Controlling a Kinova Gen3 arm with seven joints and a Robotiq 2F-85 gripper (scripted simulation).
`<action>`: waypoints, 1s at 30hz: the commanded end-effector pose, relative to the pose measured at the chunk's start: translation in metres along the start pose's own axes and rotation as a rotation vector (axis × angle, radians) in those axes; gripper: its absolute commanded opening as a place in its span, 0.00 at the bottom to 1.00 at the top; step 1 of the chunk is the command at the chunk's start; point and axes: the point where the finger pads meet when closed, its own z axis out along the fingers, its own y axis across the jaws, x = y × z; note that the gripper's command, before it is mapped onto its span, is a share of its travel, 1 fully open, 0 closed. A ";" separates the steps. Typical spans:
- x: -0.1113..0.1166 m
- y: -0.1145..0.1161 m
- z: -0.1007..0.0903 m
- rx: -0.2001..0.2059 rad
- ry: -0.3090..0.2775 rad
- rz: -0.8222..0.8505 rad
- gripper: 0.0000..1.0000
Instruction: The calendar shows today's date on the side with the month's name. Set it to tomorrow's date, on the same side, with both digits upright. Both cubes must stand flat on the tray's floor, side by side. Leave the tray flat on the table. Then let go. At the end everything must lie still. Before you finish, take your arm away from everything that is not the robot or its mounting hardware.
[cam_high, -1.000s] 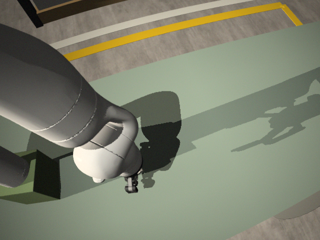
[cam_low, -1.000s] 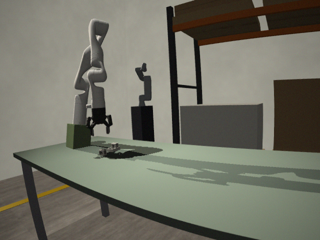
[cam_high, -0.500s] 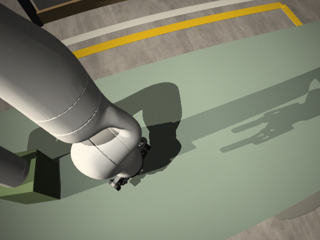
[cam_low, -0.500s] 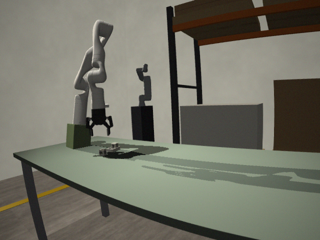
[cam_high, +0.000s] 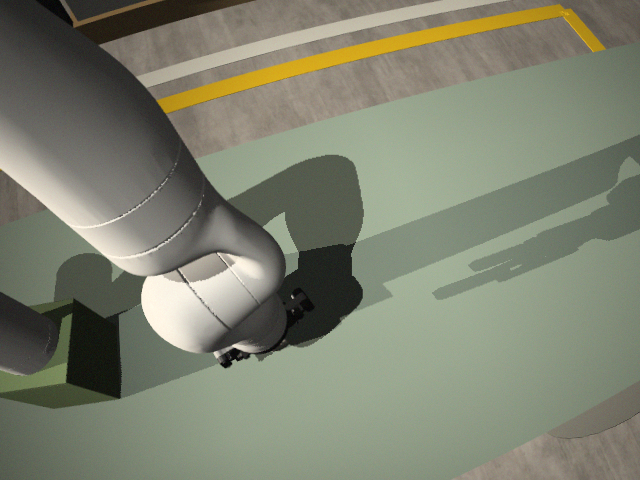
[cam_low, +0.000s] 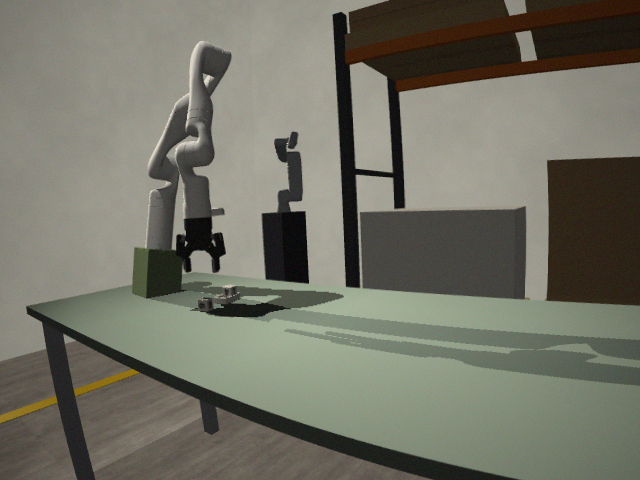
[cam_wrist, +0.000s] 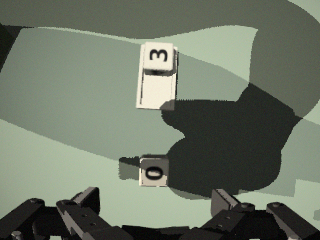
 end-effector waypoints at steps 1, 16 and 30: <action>0.003 -0.001 0.001 0.004 0.006 0.016 1.00; 0.003 -0.001 0.001 0.004 0.006 0.016 0.48; 0.003 -0.001 0.001 0.004 0.006 0.016 0.48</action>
